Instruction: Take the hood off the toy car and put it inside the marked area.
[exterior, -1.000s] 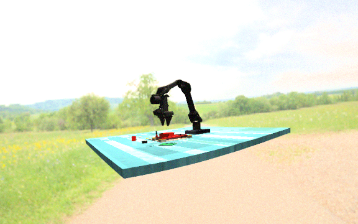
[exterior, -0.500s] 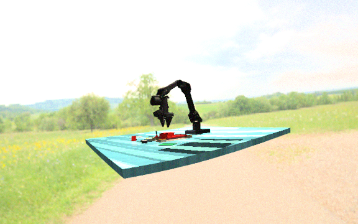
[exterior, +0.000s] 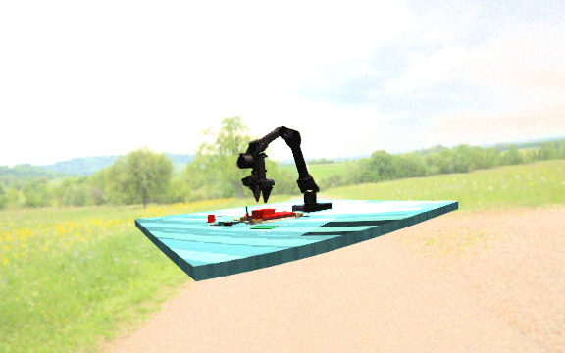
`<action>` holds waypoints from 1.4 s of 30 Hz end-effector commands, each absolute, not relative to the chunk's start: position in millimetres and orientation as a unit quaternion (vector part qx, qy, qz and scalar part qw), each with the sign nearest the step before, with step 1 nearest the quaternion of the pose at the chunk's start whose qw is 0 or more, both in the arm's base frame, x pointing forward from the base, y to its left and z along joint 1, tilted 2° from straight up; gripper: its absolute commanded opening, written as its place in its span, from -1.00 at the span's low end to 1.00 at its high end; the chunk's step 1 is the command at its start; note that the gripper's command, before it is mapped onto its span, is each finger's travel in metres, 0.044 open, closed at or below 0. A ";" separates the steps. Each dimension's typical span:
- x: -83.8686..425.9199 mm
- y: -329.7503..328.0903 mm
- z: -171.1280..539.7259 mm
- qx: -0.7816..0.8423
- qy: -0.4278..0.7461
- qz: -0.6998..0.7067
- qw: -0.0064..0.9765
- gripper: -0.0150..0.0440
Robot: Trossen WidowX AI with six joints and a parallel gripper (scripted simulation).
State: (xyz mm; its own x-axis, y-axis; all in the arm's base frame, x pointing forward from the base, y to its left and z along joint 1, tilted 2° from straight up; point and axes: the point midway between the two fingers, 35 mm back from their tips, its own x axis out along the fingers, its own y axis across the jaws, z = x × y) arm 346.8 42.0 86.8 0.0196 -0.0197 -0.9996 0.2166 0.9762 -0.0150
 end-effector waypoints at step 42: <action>343.4 41.7 57.1 0.070 0.697 -0.082 0.709 1.00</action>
State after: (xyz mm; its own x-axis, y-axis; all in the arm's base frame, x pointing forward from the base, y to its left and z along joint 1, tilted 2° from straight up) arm 344.7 41.7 60.3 0.0192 -0.0198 -0.9996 0.2166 0.9761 -0.0151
